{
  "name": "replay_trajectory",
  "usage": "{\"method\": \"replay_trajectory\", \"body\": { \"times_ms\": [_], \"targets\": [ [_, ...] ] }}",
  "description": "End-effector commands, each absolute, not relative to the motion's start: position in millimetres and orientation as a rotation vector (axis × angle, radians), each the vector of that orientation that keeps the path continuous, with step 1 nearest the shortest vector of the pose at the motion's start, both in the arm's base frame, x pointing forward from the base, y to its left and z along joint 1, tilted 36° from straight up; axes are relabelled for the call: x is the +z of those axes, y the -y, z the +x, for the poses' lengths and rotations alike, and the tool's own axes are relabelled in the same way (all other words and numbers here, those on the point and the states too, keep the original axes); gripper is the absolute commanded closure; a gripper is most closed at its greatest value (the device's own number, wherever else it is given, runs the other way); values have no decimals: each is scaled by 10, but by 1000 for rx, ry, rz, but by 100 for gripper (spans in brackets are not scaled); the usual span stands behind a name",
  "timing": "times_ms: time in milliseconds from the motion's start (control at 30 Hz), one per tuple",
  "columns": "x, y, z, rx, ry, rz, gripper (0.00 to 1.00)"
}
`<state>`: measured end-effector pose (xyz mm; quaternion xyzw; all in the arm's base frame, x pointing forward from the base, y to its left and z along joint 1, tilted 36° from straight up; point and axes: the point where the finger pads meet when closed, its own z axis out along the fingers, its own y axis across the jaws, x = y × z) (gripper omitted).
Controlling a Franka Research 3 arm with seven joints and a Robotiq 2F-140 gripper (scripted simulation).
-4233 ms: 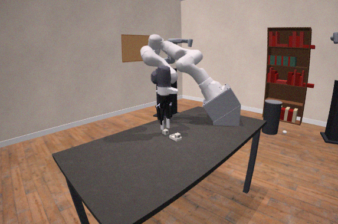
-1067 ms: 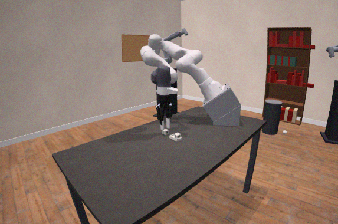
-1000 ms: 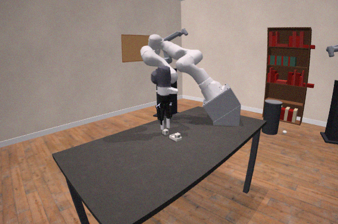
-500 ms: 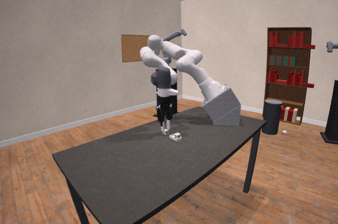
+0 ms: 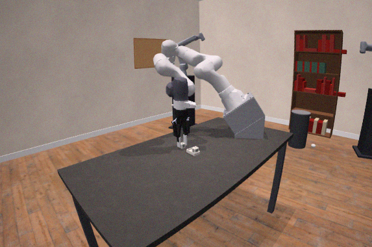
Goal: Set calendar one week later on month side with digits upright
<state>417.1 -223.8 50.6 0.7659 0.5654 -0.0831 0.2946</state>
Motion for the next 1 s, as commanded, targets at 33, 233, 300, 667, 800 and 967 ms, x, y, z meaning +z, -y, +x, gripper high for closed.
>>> {"method": "replay_trajectory", "body": {
  "times_ms": [33,233,300,667,800,967],
  "targets": [
    [502,2231,4199,-208,-1497,2041,72],
    [502,2231,4199,-208,-1497,2041,72],
    [502,2231,4199,-208,-1497,2041,72],
    [502,2231,4199,-208,-1497,2041,72],
    [502,2231,4199,-208,-1497,2041,72],
    [502,2231,4199,-208,-1497,2041,72]
  ]
}}
